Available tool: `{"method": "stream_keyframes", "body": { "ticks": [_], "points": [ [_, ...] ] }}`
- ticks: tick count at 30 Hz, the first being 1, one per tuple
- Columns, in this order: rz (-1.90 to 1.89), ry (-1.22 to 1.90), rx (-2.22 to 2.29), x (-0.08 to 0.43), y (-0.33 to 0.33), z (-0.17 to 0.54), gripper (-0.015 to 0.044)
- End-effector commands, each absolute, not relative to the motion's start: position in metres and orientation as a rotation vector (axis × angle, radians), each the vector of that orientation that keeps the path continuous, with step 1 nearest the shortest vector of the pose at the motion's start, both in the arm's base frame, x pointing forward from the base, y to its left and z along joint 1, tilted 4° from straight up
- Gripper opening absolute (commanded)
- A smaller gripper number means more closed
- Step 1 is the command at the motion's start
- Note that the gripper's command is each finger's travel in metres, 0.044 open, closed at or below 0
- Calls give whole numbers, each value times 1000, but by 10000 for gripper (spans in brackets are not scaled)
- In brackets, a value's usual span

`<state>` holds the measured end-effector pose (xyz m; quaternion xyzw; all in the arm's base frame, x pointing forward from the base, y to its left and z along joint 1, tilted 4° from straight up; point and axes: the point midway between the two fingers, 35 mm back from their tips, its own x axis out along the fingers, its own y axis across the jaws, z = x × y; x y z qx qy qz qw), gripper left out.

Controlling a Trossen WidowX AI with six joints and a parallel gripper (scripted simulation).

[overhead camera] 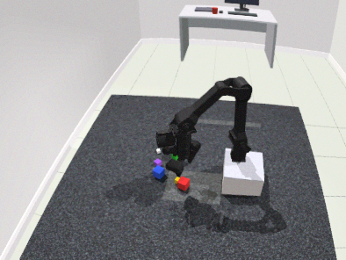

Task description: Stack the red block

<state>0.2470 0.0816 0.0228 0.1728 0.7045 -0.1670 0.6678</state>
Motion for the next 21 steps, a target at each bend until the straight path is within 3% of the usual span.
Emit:
{"method": "stream_keyframes", "body": {
  "ticks": [1,8,21],
  "points": [
    [-377,1593,379,249,81,14,440],
    [-377,1594,379,246,81,-33,440],
    [-377,1594,379,248,80,-44,440]
  ]
}}
